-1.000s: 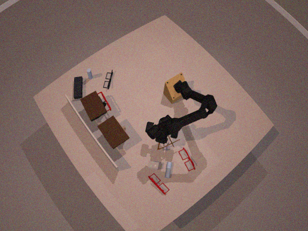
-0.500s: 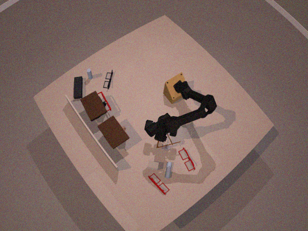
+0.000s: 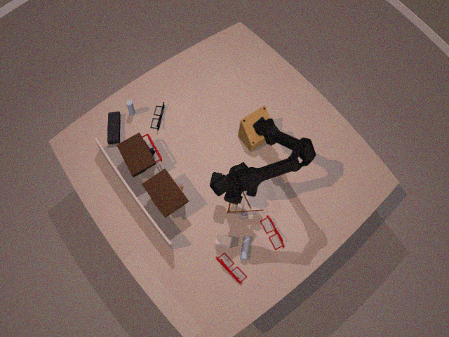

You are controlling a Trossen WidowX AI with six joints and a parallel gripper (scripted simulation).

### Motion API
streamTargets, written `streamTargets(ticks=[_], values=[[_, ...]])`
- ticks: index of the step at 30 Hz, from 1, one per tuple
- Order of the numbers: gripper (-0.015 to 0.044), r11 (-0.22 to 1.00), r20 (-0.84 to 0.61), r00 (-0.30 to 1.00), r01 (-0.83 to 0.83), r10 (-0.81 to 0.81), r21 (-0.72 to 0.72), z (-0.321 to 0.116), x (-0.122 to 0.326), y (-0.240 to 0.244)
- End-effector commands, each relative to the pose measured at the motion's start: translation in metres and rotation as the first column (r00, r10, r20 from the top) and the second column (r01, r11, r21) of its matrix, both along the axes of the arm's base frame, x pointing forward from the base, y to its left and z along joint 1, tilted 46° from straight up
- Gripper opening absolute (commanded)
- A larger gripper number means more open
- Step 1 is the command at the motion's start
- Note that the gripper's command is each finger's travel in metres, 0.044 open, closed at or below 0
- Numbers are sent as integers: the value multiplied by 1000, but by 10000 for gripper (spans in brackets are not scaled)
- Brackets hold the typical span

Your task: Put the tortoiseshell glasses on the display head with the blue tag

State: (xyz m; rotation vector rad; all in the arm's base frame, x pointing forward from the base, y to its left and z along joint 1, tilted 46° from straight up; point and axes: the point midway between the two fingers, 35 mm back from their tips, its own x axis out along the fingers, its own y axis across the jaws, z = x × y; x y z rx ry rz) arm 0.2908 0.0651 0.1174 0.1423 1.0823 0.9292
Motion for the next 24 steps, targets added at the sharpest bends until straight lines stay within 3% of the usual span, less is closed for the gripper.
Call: streamTargets(ticks=[1, 24], values=[[0, 1000, -8, 1000, 0, 0, 0, -6, -4, -3], [0, 1000, -9, 1000, 0, 0, 0, -13, -13, -8]])
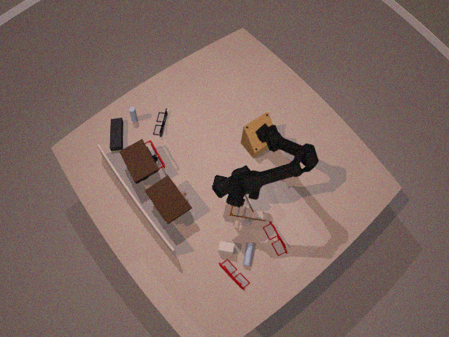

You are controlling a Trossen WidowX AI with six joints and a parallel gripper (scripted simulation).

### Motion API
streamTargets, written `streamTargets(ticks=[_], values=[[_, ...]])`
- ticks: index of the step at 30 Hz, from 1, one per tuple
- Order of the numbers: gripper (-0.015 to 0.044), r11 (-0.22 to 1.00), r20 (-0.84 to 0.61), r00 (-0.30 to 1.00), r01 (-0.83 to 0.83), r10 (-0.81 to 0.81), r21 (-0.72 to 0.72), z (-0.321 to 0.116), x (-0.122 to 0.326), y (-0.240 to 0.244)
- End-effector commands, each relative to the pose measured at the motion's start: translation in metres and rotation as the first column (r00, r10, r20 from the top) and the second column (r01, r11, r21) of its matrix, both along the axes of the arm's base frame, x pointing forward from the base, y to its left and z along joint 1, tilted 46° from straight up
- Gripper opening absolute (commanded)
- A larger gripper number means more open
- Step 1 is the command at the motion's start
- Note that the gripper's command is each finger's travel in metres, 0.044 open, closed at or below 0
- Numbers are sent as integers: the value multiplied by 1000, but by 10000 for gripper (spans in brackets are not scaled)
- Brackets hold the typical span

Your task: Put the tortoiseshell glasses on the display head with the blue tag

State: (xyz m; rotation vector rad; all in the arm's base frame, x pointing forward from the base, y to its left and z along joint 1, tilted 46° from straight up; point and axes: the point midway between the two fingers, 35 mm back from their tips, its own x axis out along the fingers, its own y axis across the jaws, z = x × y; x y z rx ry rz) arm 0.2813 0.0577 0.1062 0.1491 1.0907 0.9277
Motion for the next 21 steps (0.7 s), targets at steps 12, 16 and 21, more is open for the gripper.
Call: streamTargets(ticks=[12, 16, 21], values=[[0, 1000, 1, 1000, -2, 2, -1, -1, -2, 0], [0, 1000, 1, 1000, -2, 2, -1, -1, -1, 0], [0, 1000, 1, 1000, -2, 2, -1, -1, -1, 0]])
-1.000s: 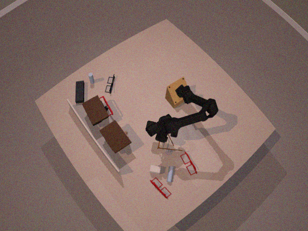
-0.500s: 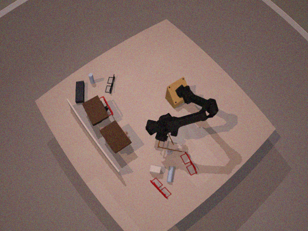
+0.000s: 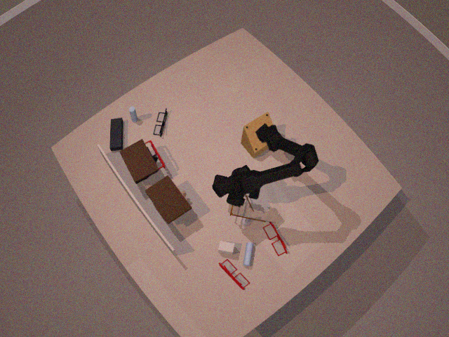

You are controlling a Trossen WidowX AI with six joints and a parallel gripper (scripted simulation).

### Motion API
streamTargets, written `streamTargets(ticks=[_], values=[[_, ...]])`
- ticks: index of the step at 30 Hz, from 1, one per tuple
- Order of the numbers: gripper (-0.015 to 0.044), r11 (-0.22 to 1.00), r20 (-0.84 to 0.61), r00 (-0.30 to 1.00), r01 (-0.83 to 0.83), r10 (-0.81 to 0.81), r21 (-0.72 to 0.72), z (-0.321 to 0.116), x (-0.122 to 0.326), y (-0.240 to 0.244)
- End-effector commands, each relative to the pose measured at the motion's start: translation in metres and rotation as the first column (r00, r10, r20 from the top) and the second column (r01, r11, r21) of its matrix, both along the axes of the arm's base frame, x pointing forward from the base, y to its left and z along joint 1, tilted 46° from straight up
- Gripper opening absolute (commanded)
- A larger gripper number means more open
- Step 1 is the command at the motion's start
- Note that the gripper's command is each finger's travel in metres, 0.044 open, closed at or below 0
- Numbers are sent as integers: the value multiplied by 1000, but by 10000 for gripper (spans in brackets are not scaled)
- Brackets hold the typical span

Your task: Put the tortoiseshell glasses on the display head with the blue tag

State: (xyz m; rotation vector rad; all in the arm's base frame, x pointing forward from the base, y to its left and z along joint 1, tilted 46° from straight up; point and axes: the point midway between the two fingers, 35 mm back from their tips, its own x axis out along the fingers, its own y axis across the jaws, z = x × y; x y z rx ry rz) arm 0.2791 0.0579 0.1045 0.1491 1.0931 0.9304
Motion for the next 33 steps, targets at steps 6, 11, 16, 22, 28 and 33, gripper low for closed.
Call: streamTargets(ticks=[6, 11, 16, 22, 28, 33], values=[[0, 1000, 3, 1000, 1, -1, -2, 3, 4, 1], [0, 1000, 4, 1000, 1, -1, -1, 4, 6, 2], [0, 1000, 4, 1000, 1, -1, -2, 7, 8, 1], [0, 1000, 3, 1000, 1, -1, -5, 24, 7, -16], [0, 1000, 2, 1000, 1, -1, -4, 45, 3, -37], [0, 1000, -2, 1000, 4, -4, -3, 48, 2, -39]])
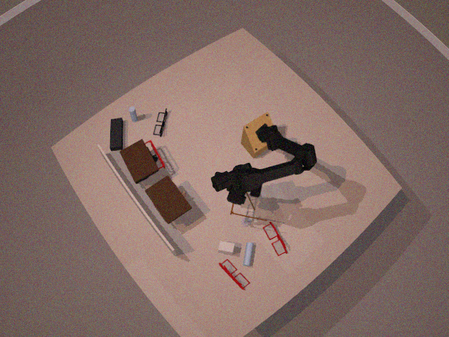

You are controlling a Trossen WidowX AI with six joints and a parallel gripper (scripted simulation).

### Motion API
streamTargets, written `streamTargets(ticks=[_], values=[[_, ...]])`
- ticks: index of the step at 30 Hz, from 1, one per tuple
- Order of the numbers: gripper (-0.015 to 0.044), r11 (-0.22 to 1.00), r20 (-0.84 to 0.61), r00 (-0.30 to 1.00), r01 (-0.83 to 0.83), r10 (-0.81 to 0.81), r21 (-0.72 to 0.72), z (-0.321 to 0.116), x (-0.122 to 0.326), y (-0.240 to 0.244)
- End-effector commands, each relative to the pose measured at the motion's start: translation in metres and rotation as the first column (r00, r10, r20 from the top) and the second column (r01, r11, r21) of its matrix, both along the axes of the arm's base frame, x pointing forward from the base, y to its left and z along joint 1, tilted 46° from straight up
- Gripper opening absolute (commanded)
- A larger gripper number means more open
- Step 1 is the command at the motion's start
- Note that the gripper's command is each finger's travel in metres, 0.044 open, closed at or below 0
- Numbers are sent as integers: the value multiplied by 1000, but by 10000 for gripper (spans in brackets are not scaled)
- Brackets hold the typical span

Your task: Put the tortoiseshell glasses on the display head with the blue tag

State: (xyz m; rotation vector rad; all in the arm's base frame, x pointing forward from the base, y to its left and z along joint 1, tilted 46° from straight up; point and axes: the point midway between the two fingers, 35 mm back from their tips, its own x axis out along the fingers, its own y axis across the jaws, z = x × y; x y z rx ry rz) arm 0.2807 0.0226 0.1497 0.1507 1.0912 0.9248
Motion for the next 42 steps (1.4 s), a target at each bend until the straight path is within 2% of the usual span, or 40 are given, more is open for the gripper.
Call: streamTargets(ticks=[1, 10, 20, 42], values=[[0, 1000, -6, 1000, 2, -2, -1, 3, 1, -3], [0, 991, -143, 981, 136, -133, 13, 13, 2, 7], [0, 947, -328, 895, 321, -301, 5, 28, 2, 21], [0, 755, -658, 518, 645, -547, -119, 60, -2, 53]])
